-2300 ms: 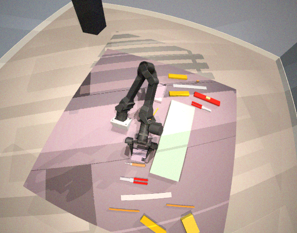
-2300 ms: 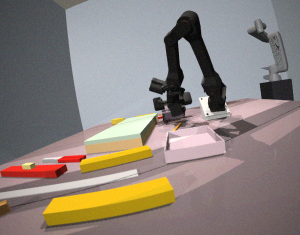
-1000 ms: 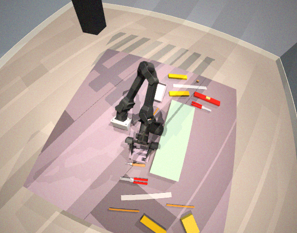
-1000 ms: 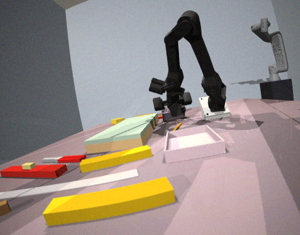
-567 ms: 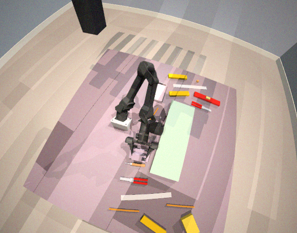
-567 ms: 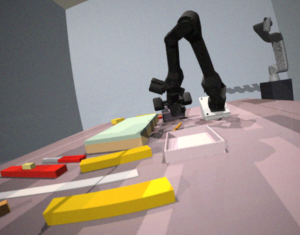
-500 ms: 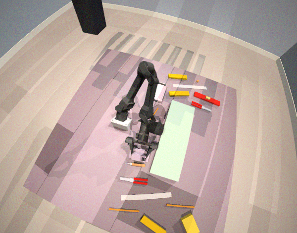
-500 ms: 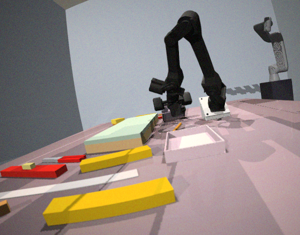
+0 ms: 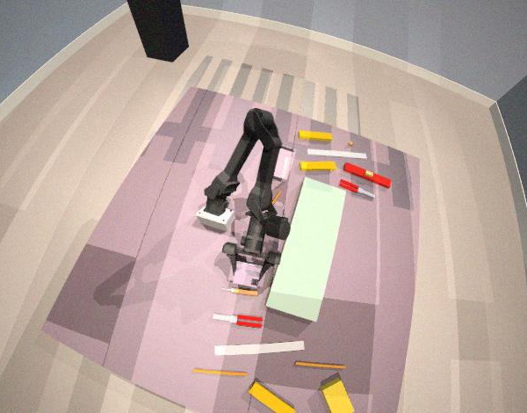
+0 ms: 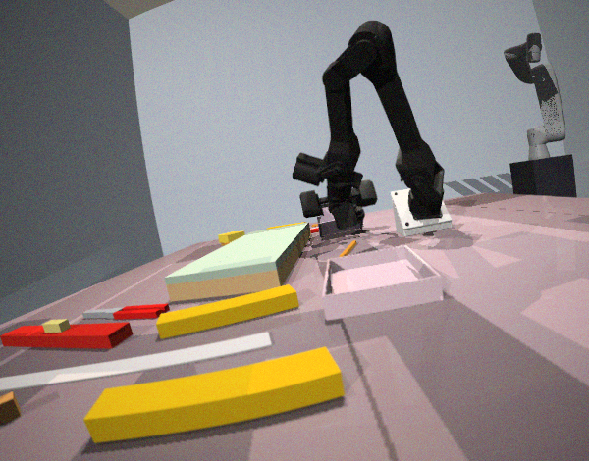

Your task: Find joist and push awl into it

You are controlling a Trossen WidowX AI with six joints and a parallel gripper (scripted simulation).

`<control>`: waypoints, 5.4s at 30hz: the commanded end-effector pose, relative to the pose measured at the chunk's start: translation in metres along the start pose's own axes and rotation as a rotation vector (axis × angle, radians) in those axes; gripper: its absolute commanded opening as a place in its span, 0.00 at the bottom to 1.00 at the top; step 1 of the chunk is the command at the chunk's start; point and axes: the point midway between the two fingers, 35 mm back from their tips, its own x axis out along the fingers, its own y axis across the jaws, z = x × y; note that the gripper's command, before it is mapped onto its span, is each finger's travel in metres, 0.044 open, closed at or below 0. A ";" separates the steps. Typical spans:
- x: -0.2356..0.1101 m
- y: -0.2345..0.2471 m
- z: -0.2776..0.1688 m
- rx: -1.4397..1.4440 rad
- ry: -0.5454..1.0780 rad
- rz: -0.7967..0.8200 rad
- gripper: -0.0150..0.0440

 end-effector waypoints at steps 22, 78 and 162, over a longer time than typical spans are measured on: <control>0.000 0.000 0.000 0.000 0.000 0.000 1.00; -0.055 0.001 -0.068 -0.010 -0.008 0.006 1.00; 0.008 0.002 0.014 1.513 -1.105 0.676 0.68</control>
